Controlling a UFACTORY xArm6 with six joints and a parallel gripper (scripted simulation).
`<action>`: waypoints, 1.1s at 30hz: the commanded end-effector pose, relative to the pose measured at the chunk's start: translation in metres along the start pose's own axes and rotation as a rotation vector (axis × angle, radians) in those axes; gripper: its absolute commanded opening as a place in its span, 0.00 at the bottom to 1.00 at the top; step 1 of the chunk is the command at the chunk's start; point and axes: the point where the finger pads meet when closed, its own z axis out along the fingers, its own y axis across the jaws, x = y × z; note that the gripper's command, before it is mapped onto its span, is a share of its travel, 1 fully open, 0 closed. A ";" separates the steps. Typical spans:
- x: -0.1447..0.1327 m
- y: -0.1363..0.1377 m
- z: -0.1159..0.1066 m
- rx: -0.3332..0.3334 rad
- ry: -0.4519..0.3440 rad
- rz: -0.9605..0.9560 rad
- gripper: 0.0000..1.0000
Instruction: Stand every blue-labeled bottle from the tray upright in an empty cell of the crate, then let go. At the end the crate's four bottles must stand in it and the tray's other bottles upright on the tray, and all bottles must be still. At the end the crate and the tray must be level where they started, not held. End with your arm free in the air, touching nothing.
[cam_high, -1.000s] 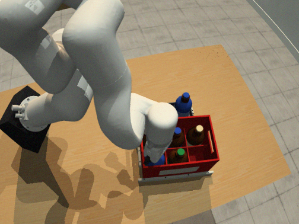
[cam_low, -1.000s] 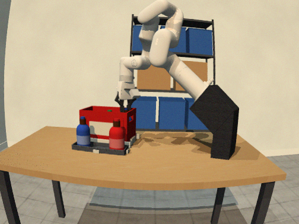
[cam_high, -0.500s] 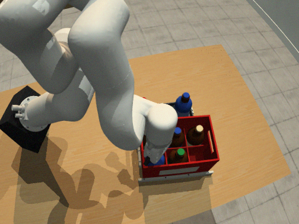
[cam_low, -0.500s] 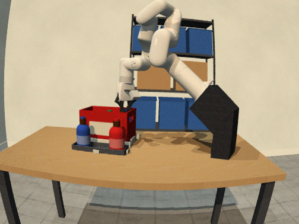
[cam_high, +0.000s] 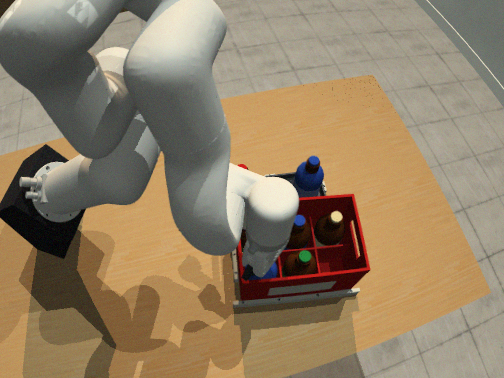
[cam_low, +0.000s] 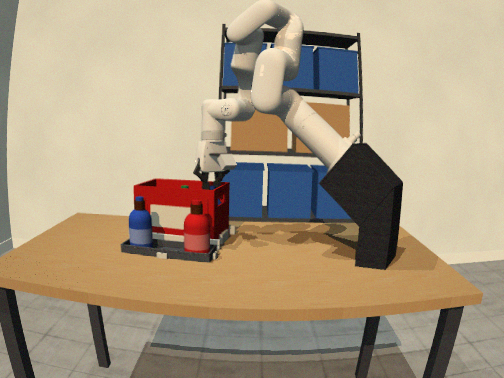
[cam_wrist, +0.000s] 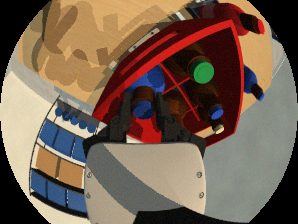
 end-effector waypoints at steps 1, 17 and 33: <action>-0.001 0.001 0.001 -0.001 -0.003 0.000 0.00; -0.001 0.001 0.002 -0.001 -0.003 0.000 0.00; -0.001 0.001 0.002 -0.001 -0.003 0.000 0.65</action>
